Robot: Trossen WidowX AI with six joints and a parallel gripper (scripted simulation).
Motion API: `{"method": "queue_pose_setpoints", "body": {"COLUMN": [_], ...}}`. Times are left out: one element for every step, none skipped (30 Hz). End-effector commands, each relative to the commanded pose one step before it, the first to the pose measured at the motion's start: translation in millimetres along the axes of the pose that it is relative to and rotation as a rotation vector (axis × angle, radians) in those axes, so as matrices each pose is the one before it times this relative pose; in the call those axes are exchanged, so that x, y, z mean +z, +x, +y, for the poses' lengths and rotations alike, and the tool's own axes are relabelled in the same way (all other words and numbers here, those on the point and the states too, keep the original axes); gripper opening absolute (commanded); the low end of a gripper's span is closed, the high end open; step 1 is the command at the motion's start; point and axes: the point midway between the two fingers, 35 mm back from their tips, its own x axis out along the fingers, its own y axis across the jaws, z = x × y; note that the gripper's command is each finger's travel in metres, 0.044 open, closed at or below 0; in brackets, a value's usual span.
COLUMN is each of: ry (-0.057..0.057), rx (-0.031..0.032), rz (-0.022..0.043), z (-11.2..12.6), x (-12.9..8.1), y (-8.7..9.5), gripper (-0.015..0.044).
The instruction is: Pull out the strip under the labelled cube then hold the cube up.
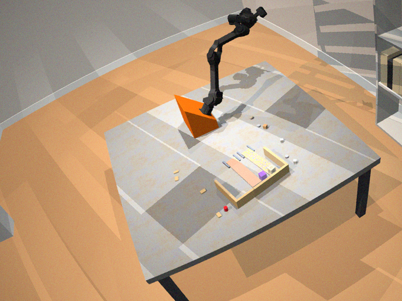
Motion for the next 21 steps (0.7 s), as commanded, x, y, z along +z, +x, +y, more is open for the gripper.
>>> {"method": "queue_pose_setpoints", "body": {"ry": [0.0025,0.0076,0.0126,0.0176,0.0224,0.0271,0.0294,0.0292,0.0289,0.0267,0.0178,0.0192,0.0197,0.0195,0.0193,0.0186,0.016,0.0134,0.0172,0.0215,0.0215], "rx": [-0.00215,-0.0065,-0.01096,-0.0156,-0.0205,-0.02573,-0.02906,-0.02997,-0.03078,-0.02951,-0.02813,-0.03127,-0.03311,-0.03369,-0.03425,-0.03396,-0.02988,-0.02426,-0.02297,-0.02766,-0.03309], "rz": [0.00175,0.00526,0.00875,0.01223,0.01566,0.01905,0.02076,0.02064,0.02044,0.01893,0.01805,0.01955,0.02014,0.01994,0.01973,0.01906,0.01637,0.01318,0.01353,0.01631,0.01555], "z": [-0.78,-2.33,-3.91,-5.52,-7.19,-8.94,-10.02,-10.29,-10.52,-10.07,-9.0,-9.96,-10.51,-10.67,-10.83,-10.72,-9.45,-7.8,-8.32,-10.18,-11.27], "x": [-1.2,-3.59,-5.98,-8.35,-10.7,-13.0,-14.16,-14.06,-13.92,-12.89,-10.96,-11.87,-12.24,-12.13,-12.01,-11.62,-9.99,-8.18,-9.37,-11.51,-11.88], "y": [-0.04,-0.15,-0.3,-0.51,-0.81,-1.21,-1.58,-1.81,-2.03,-2.08,-2.01,-2.39,-2.69,-2.88,-3.07,-3.16,-2.84,-2.34,-2.26,-2.82,-3.34], "gripper": [0.04,0.04,0.04,0.04,0.04,0.04,0.04,0.04,0.04,0.04,0.04,0.04,0.04,0.04,0.04,0.04,0.04,0.04,0.04,0.04,0.04]}}
